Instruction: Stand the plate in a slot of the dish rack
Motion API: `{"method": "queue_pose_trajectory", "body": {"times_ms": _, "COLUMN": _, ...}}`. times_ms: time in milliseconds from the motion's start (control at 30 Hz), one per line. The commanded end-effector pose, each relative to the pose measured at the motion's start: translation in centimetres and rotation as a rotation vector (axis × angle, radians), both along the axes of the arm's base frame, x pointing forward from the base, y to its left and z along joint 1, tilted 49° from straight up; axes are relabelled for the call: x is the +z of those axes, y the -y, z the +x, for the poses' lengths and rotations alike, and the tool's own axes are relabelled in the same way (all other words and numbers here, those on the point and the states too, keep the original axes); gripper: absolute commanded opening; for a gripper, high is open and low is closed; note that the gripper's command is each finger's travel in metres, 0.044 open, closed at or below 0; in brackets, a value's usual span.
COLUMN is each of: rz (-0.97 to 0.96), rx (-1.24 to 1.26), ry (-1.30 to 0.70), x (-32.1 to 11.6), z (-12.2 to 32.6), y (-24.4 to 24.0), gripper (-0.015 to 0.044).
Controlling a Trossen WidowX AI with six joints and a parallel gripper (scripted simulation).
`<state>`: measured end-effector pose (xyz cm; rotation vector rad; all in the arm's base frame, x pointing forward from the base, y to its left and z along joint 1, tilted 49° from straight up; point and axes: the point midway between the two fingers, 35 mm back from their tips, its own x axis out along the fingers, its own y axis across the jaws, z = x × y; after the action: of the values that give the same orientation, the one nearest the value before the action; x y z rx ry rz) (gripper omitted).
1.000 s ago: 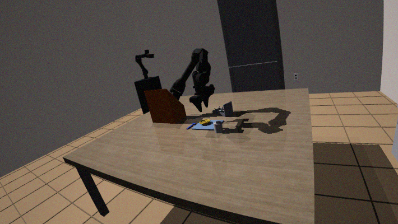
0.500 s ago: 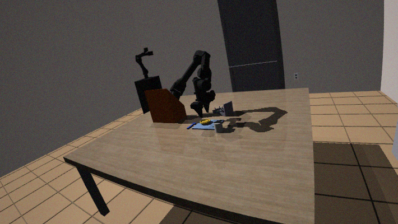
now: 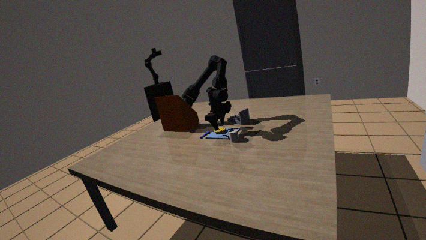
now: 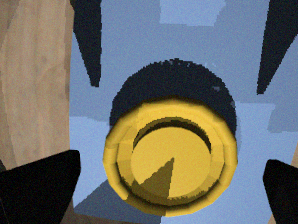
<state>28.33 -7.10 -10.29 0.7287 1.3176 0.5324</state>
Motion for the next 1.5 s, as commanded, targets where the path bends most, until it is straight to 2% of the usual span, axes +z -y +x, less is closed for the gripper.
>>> {"method": "queue_pose_trajectory", "body": {"times_ms": 0, "rz": 0.012, "rx": -0.006, "ry": -0.012, "x": -0.6, "z": -0.2, "y": -0.6, "gripper": 0.0400}}
{"method": "queue_pose_trajectory", "body": {"times_ms": 467, "rz": 0.015, "rx": -0.005, "ry": -0.012, "x": -1.8, "z": -0.1, "y": -2.2, "gripper": 0.0400}}
{"method": "queue_pose_trajectory", "body": {"times_ms": 533, "rz": 0.015, "rx": -0.005, "ry": -0.012, "x": -1.8, "z": -0.1, "y": -2.2, "gripper": 0.0366}}
{"method": "queue_pose_trajectory", "body": {"times_ms": 733, "rz": 0.015, "rx": -0.005, "ry": -0.012, "x": -1.8, "z": -0.1, "y": -2.2, "gripper": 0.0366}}
{"method": "queue_pose_trajectory", "body": {"times_ms": 1067, "rz": 0.015, "rx": -0.005, "ry": -0.012, "x": -1.8, "z": -0.1, "y": -2.2, "gripper": 0.0299}}
{"method": "queue_pose_trajectory", "body": {"times_ms": 1433, "rz": -0.011, "rx": -0.012, "ry": -0.004, "x": 1.0, "z": -0.1, "y": 2.3, "gripper": 0.0010}}
{"method": "queue_pose_trajectory", "body": {"times_ms": 1467, "rz": -0.011, "rx": -0.012, "ry": -0.005, "x": 1.4, "z": -0.1, "y": 2.8, "gripper": 0.0000}}
